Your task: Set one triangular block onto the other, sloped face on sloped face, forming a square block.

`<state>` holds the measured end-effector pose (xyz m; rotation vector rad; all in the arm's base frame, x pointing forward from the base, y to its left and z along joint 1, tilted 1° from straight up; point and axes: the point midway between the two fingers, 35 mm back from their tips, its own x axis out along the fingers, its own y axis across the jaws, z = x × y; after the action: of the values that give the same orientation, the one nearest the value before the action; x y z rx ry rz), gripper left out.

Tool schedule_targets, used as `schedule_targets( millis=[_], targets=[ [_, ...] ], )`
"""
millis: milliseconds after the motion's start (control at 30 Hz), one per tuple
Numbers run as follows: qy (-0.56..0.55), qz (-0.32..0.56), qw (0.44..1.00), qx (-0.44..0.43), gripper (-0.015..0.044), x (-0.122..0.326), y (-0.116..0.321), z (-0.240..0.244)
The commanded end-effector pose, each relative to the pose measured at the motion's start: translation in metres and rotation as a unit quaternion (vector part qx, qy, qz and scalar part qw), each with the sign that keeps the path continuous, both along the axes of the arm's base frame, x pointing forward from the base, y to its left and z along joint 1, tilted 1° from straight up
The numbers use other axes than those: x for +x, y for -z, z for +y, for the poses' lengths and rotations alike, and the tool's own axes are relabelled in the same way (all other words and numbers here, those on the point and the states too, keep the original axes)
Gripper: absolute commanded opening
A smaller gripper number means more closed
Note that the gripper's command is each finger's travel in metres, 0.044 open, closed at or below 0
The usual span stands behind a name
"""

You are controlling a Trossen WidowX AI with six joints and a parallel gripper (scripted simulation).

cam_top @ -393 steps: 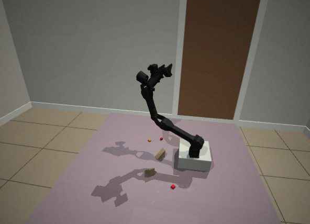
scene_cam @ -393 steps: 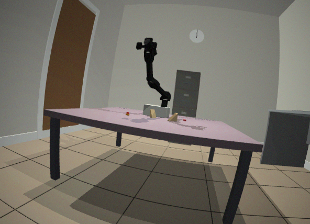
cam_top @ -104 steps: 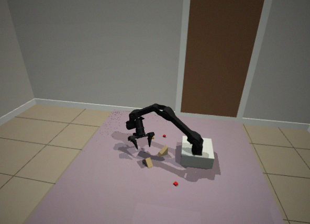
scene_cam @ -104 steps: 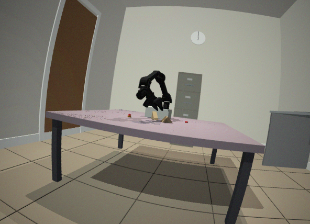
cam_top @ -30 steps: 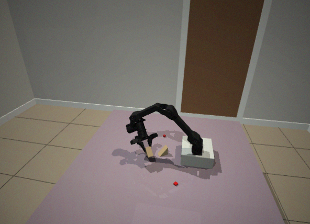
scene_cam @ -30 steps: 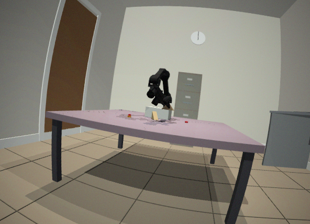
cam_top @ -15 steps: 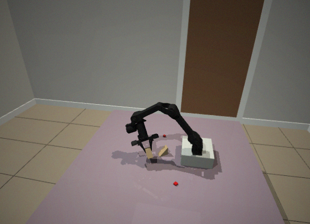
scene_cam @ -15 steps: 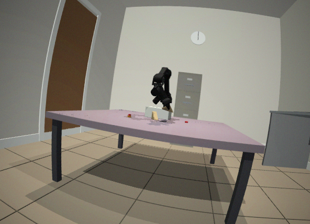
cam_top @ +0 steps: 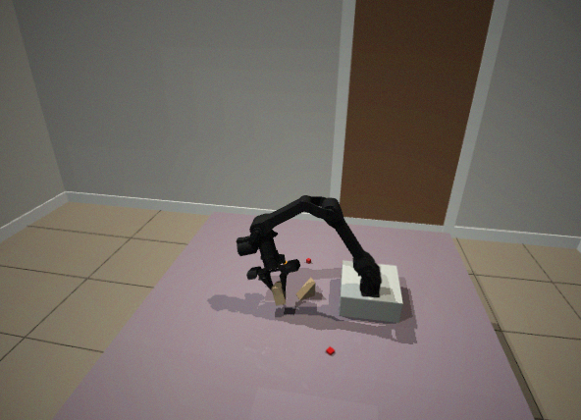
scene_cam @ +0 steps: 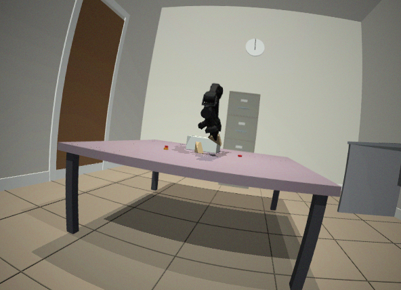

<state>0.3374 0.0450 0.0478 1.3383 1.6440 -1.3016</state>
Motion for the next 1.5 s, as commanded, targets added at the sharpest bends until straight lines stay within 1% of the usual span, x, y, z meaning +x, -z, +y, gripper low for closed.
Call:
schedule_targets(
  millis=[0,233,467,700,967,1233,1467],
  targets=[
    [0.052,0.000,0.998,-0.039,0.0000,-0.001,-0.002,0.000],
    [0.144,-0.003,0.985,-0.094,0.0000,-0.002,-0.003,0.002],
    [0.240,-0.013,0.961,-0.139,0.0000,-0.002,-0.005,0.004],
    [0.339,-0.029,0.925,-0.172,0.0000,-0.003,-0.007,0.006],
    [0.449,-0.049,0.871,-0.194,0.0000,-0.002,-0.011,0.007],
    [0.459,-0.051,0.865,-0.195,0.0000,-0.003,-0.012,0.007],
    [0.459,-0.052,0.865,-0.195,0.0000,-0.011,-0.029,-0.016]
  ],
)
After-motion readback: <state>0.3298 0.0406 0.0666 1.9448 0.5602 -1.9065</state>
